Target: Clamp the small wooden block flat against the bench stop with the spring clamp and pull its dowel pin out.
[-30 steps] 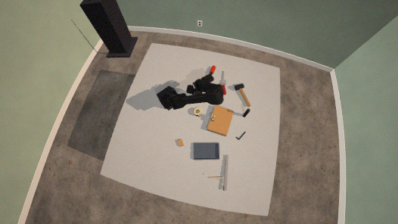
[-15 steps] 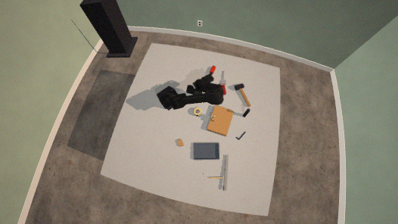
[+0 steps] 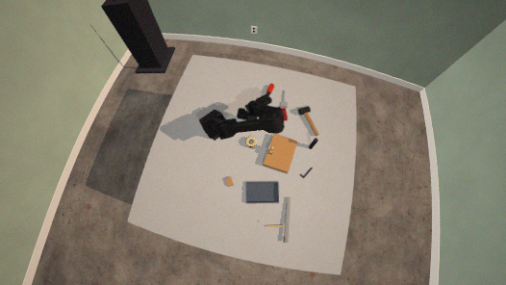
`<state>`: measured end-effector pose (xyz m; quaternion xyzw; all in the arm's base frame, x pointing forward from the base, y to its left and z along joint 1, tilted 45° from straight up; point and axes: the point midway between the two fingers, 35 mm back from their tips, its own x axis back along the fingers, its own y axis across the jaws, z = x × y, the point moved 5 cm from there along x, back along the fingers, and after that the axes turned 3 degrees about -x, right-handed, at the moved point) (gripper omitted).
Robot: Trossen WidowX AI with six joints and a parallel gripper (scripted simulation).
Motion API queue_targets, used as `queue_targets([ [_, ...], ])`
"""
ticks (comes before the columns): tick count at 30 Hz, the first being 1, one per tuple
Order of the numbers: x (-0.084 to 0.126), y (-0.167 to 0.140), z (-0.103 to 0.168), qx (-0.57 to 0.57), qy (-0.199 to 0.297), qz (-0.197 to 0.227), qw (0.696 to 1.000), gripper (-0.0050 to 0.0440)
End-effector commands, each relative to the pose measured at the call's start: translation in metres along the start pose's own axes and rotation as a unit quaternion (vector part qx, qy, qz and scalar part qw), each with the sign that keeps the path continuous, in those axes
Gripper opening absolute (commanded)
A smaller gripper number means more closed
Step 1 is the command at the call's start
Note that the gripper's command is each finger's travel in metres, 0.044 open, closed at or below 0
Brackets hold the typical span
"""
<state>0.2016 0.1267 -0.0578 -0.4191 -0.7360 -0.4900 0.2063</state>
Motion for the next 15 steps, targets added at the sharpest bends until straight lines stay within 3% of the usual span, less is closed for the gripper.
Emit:
queue_targets([
  [1, 0.0000, 0.0000, 0.0000, 0.000, 0.000, 0.000, 1.000, 0.0287],
  [15, 0.0000, 0.0000, 0.0000, 0.000, 0.000, 0.000, 1.000, 0.0207],
])
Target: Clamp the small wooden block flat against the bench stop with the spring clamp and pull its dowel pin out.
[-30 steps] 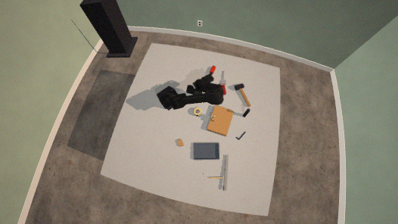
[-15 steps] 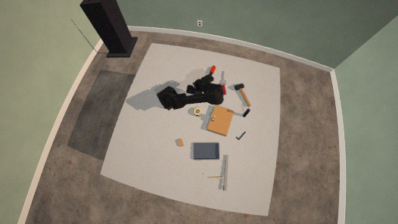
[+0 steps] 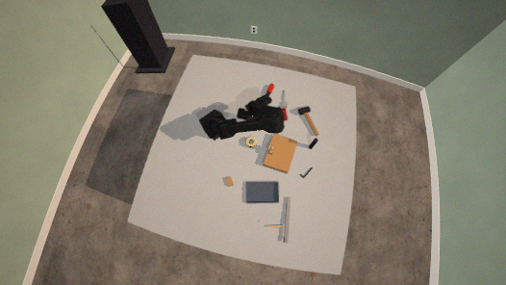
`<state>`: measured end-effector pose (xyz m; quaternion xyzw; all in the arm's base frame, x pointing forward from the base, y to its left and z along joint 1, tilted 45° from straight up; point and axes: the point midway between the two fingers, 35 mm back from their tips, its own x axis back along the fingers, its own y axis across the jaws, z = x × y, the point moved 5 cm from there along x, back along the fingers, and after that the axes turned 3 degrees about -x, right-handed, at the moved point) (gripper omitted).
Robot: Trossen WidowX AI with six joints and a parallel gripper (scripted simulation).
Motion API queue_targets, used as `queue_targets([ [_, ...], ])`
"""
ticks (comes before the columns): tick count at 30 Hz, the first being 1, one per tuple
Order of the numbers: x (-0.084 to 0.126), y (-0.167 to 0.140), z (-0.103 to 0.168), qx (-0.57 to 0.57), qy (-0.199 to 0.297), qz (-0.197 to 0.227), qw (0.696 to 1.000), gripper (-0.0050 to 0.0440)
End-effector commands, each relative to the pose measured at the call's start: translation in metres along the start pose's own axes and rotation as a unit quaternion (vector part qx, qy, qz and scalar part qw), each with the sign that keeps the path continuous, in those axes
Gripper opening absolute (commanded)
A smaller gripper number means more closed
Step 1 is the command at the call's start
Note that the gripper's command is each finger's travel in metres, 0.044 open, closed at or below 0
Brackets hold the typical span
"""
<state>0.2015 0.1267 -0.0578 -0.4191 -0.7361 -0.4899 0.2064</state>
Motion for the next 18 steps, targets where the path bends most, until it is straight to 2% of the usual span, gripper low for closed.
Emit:
queue_targets([
  [1, 0.0000, 0.0000, 0.0000, 0.000, 0.000, 0.000, 1.000, 0.0200],
  [15, 0.0000, 0.0000, 0.0000, 0.000, 0.000, 0.000, 1.000, 0.0107],
  [18, 0.0000, 0.0000, 0.0000, 0.000, 0.000, 0.000, 1.000, 0.0100],
])
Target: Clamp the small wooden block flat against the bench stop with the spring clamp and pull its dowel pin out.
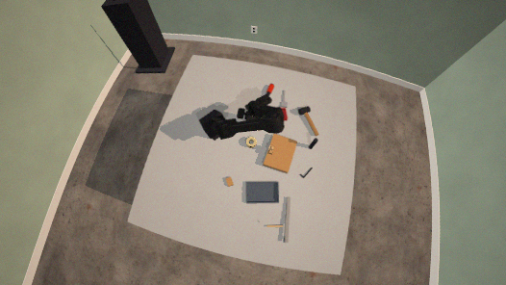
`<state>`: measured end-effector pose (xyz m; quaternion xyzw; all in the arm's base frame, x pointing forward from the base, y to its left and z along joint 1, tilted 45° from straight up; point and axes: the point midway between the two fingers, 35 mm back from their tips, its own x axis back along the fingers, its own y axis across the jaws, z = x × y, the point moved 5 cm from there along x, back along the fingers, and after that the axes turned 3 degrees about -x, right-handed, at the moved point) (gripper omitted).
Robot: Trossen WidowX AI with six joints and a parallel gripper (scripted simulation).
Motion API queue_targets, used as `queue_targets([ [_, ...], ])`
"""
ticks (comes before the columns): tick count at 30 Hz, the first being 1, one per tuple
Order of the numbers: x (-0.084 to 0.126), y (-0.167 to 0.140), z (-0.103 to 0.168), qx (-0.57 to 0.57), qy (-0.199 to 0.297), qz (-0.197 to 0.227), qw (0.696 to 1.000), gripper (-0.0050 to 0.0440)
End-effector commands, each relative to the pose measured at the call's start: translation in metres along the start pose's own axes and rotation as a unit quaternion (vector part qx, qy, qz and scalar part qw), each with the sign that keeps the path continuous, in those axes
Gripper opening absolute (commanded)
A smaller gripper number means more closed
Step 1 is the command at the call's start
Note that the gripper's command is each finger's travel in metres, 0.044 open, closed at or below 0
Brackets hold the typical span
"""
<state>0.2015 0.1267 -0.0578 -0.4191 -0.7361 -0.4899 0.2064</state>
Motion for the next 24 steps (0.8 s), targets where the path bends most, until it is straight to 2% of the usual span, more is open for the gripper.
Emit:
queue_targets([
  [1, 0.0000, 0.0000, 0.0000, 0.000, 0.000, 0.000, 1.000, 0.0093],
  [11, 0.0000, 0.0000, 0.0000, 0.000, 0.000, 0.000, 1.000, 0.0003],
  [24, 0.0000, 0.0000, 0.0000, 0.000, 0.000, 0.000, 1.000, 0.0000],
])
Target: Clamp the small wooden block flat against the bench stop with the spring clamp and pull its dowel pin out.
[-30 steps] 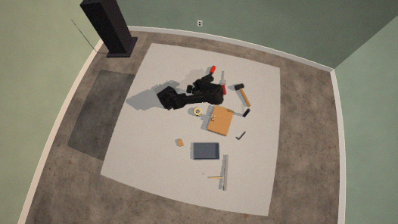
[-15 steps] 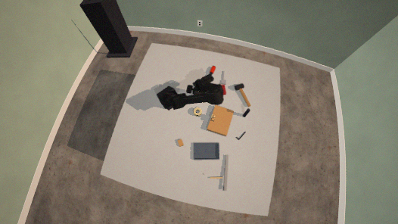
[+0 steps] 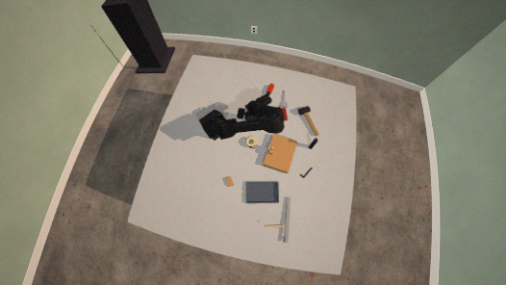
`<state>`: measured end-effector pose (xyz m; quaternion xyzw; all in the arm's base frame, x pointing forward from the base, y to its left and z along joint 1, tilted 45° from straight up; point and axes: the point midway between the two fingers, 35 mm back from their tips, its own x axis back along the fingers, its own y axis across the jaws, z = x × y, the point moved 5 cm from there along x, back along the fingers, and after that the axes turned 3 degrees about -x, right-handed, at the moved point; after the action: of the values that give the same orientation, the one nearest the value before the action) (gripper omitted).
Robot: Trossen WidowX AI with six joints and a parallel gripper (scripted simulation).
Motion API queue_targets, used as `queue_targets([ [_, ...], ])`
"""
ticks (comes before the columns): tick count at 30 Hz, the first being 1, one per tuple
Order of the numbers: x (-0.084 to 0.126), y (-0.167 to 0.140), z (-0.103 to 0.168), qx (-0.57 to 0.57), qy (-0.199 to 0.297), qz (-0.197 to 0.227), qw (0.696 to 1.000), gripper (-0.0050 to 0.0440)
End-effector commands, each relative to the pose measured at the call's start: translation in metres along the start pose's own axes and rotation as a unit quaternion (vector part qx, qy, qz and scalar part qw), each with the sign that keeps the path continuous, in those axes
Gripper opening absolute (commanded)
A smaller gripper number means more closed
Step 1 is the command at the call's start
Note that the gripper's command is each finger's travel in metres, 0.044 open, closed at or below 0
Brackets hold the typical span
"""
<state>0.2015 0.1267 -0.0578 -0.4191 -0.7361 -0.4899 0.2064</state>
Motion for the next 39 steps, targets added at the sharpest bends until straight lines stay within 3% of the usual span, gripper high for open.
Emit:
queue_targets([
  [1, 0.000, 0.000, 0.000, 0.000, 0.000, 0.000, 1.000, 0.0000],
  [39, 0.021, 0.001, 0.005, 0.000, 0.003, 0.003, 1.000, 0.0000],
])
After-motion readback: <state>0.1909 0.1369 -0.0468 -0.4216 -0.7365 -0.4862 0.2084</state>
